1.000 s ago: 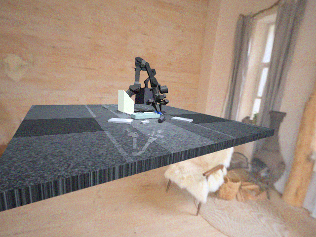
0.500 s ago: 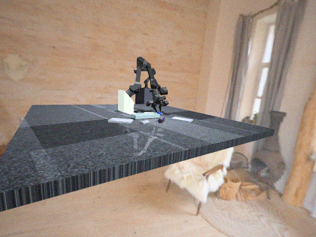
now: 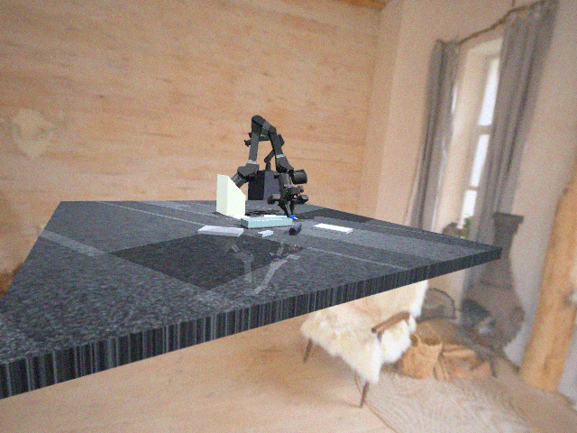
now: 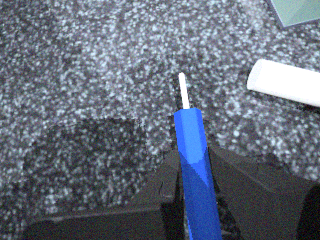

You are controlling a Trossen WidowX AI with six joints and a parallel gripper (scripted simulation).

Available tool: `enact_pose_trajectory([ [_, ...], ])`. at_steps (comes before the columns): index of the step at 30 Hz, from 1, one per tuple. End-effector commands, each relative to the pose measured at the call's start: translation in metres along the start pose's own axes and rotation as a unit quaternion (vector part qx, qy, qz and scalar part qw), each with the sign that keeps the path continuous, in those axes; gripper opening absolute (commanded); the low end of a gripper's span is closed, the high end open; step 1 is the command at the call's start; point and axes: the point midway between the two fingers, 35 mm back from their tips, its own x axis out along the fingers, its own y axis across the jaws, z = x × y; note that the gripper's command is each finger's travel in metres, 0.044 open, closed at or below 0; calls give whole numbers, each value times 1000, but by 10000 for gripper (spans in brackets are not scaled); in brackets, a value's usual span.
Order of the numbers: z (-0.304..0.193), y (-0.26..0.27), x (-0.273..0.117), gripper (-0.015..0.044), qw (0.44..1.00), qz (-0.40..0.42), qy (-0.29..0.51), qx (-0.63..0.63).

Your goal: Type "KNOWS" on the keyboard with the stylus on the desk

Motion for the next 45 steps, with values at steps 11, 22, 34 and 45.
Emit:
enact_pose_trajectory([
  [11, 18, 2, -27, 0, 1000, 0, 0, -1],
  [22, 28, -2, -39, 0, 1000, -14, -4, -20],
  [34, 55, -12, -33, 0, 975, -108, 5, -194],
  [45, 81, -25, -28, 0, 919, -189, 51, -343],
])
